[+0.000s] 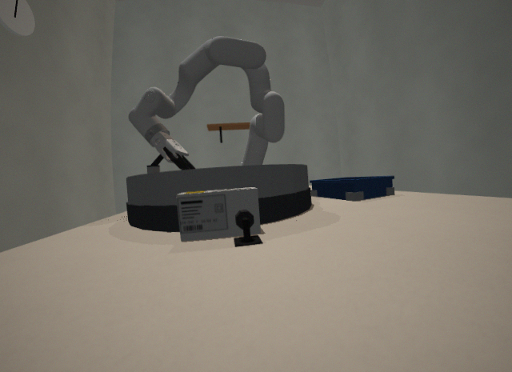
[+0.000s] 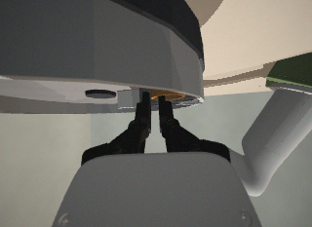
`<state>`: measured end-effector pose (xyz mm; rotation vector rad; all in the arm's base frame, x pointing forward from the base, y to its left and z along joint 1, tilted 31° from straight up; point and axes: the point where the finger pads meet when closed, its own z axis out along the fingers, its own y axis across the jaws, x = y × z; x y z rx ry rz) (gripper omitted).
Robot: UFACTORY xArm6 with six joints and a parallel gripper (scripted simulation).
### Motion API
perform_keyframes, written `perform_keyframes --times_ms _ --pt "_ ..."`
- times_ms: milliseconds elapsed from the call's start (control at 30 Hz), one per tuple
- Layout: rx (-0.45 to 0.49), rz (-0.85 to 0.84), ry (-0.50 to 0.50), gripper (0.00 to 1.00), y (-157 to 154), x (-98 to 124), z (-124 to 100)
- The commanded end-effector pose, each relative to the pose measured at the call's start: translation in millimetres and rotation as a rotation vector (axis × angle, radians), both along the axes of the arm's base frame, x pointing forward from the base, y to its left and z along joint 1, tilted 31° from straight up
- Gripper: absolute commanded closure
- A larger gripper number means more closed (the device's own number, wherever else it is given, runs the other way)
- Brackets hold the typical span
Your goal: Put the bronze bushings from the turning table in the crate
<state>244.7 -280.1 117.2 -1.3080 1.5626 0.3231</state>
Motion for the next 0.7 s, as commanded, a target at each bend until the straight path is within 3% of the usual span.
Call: perform_keyframes --times_ms 0,33,667 --pt "-0.003 -0.001 -0.001 0.89 -1.1 0.0 0.7" --pt "-0.003 -0.001 -0.001 1.00 -1.1 0.0 0.7" --pt "-0.003 -0.001 -0.001 1.00 -1.1 0.0 0.7"
